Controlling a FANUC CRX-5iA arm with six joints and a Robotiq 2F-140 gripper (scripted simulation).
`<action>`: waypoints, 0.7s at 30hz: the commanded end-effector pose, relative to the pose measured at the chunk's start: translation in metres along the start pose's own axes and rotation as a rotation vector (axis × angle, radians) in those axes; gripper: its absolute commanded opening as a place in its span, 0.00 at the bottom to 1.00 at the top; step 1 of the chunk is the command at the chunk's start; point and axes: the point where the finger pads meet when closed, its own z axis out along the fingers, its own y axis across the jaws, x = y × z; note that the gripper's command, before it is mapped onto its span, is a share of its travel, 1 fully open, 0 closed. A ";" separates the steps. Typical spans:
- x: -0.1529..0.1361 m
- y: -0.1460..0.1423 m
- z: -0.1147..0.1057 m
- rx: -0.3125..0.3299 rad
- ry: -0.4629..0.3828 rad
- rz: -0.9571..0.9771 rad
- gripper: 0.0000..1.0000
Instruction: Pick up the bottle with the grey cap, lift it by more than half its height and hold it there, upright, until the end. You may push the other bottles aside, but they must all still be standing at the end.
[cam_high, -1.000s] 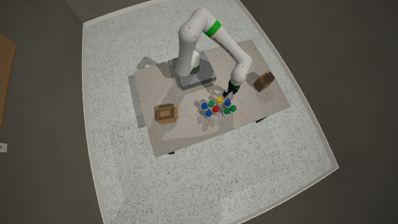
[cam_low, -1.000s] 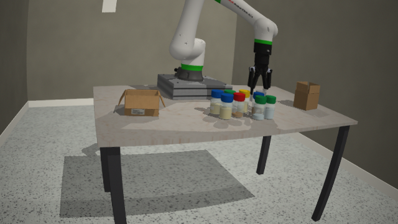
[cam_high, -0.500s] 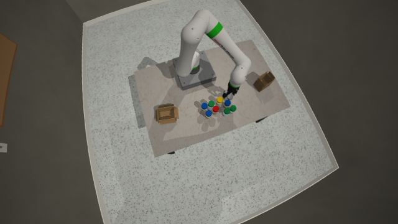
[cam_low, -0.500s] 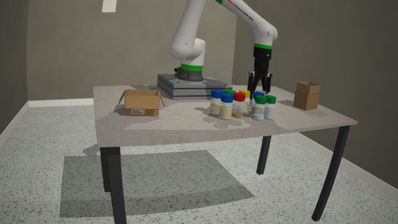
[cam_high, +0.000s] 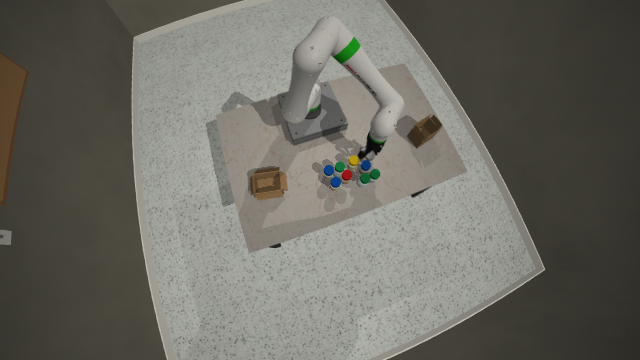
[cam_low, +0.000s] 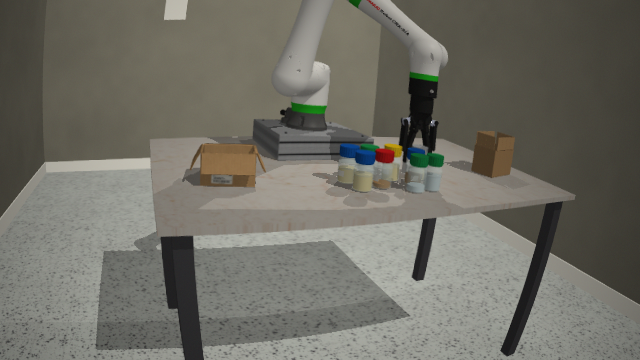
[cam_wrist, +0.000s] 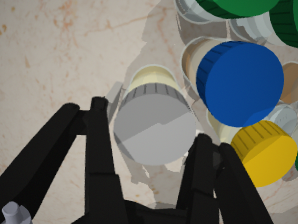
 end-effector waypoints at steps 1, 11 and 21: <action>0.005 0.000 -0.001 0.001 0.001 0.000 0.51; 0.009 0.000 -0.001 0.001 0.001 0.000 0.51; 0.014 0.000 -0.001 0.001 0.001 0.000 0.51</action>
